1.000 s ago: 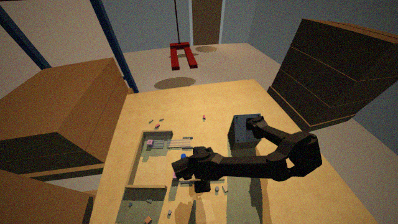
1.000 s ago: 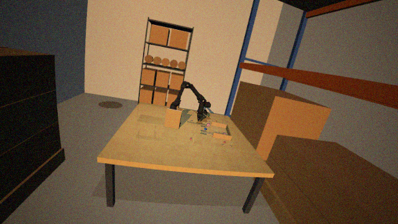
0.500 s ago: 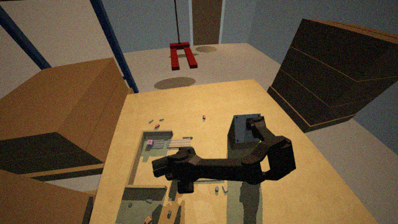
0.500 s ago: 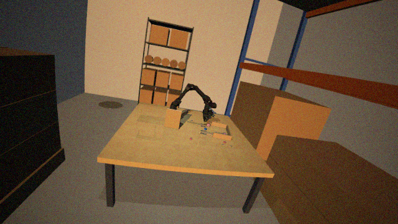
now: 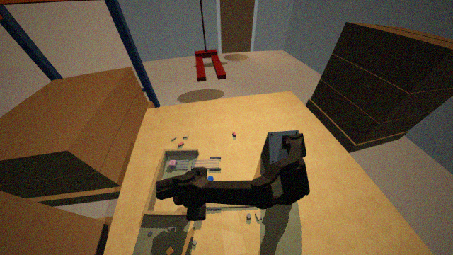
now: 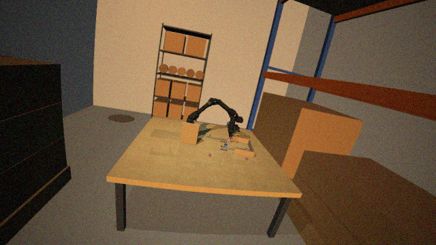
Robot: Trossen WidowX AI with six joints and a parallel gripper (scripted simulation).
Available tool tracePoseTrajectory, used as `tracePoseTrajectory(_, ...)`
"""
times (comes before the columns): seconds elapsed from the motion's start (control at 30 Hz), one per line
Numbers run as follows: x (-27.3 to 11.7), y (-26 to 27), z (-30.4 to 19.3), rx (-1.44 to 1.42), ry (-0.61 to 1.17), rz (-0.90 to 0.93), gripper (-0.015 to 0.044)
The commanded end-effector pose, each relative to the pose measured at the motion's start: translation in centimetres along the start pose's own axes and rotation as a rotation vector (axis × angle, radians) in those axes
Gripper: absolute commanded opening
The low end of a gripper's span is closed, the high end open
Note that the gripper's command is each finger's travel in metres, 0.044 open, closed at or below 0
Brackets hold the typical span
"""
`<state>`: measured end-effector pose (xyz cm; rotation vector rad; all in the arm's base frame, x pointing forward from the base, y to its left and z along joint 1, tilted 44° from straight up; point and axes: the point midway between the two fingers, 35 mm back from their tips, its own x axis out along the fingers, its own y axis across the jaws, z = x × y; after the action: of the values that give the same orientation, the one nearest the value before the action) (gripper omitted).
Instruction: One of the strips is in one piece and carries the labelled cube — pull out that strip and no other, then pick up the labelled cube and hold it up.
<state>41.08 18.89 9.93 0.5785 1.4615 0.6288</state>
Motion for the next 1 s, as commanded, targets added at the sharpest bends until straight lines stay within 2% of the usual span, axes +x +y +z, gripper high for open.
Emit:
tracePoseTrajectory(0.0, 0.5, -0.1, 0.2, 0.003, 0.009, 0.004, 0.0335)
tracePoseTrajectory(0.1, 1.0, -0.1, 0.2, 0.003, 0.009, 0.004, 0.0256)
tracePoseTrajectory(0.13, 1.2, -0.1, 0.2, 0.003, 0.009, 0.004, 0.025)
tracePoseTrajectory(0.97, 5.2, 0.0, 0.2, 0.003, 0.009, 0.007, 0.025)
